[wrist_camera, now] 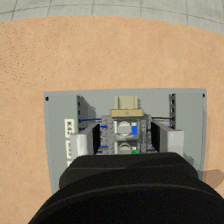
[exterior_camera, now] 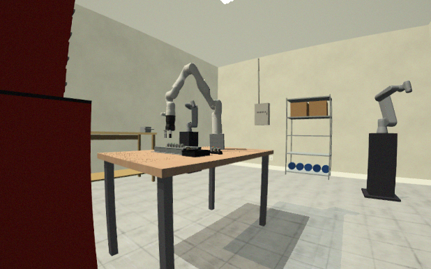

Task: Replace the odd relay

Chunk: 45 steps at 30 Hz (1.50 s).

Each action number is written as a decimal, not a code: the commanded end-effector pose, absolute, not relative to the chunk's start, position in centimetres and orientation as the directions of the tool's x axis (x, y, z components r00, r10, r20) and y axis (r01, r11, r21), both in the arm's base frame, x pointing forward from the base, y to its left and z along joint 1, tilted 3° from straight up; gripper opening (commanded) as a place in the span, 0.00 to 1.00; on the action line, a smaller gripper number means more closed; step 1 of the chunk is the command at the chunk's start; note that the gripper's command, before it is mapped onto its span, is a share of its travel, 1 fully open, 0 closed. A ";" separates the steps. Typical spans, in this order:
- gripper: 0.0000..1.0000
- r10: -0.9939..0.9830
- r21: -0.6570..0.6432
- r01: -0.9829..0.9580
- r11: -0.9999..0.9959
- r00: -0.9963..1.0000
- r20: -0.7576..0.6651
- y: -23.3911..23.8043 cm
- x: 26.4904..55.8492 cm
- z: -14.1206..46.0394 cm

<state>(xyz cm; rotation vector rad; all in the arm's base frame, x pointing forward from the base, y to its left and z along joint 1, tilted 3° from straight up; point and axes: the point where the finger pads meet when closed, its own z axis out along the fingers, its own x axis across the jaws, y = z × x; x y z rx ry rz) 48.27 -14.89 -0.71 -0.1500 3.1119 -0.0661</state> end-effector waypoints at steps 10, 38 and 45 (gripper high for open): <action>1.00 -0.088 -0.042 -0.087 0.995 -0.996 -0.022 -14.7 48.0 -0.5; 1.00 -0.094 -0.044 -0.093 0.995 -0.995 -0.024 -14.9 48.3 -4.5; 1.00 -0.087 -0.042 -0.087 0.995 -0.996 -0.022 -14.8 48.1 -5.0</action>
